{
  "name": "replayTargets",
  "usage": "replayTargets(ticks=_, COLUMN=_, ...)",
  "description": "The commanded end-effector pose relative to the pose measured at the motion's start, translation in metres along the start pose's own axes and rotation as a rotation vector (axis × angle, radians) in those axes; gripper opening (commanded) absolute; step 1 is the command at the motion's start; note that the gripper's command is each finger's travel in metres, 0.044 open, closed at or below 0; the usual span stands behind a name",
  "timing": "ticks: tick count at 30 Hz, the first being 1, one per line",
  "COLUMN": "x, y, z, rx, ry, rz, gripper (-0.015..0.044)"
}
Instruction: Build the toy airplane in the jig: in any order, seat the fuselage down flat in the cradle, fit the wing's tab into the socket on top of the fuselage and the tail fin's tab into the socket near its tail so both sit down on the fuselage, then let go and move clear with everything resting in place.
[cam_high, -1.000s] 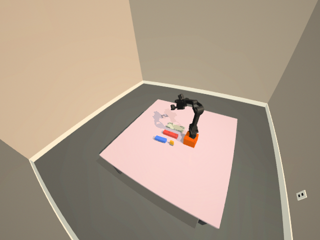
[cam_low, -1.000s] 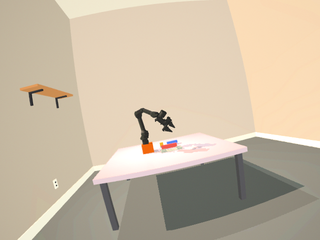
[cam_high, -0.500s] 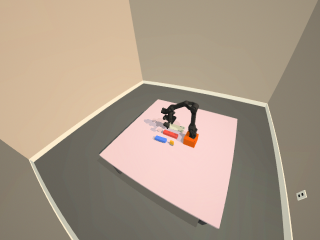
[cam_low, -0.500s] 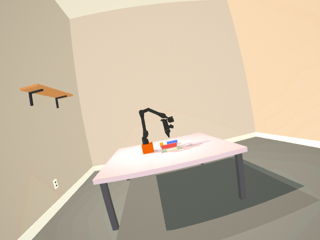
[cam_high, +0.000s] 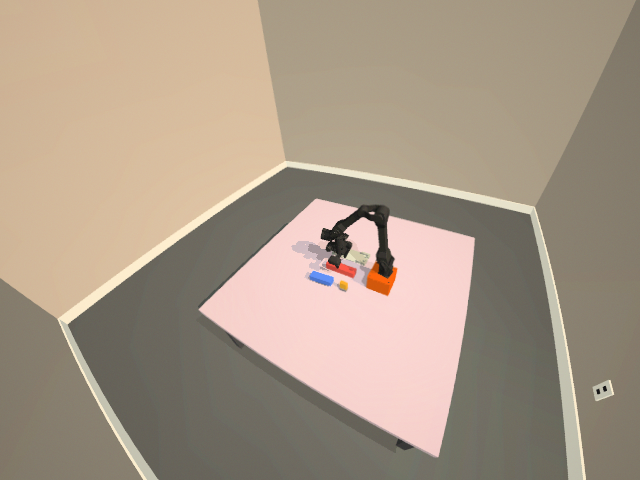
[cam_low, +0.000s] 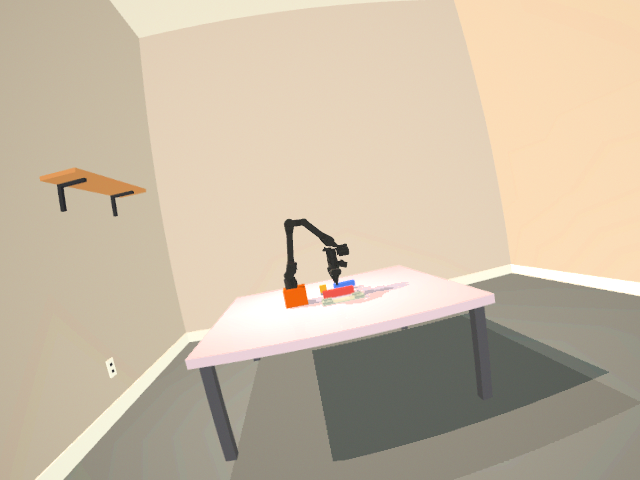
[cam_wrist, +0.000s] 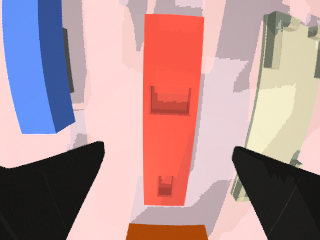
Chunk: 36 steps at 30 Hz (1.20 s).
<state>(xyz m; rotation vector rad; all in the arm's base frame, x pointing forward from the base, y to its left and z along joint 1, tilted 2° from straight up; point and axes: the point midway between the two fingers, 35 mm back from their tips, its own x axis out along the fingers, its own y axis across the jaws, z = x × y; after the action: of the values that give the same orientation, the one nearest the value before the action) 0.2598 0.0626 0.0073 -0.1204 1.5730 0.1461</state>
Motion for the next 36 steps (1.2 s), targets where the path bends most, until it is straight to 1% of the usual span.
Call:
replayTargets(ticks=1, x=0.010, y=0.000, z=0.002, rx=-0.004, ry=-0.009, rz=-0.003, gripper=0.0440)
replayTargets(ticks=36, x=0.062, y=-0.001, z=0.002, rx=-0.004, ry=-0.008, rz=-0.003, gripper=0.0440)
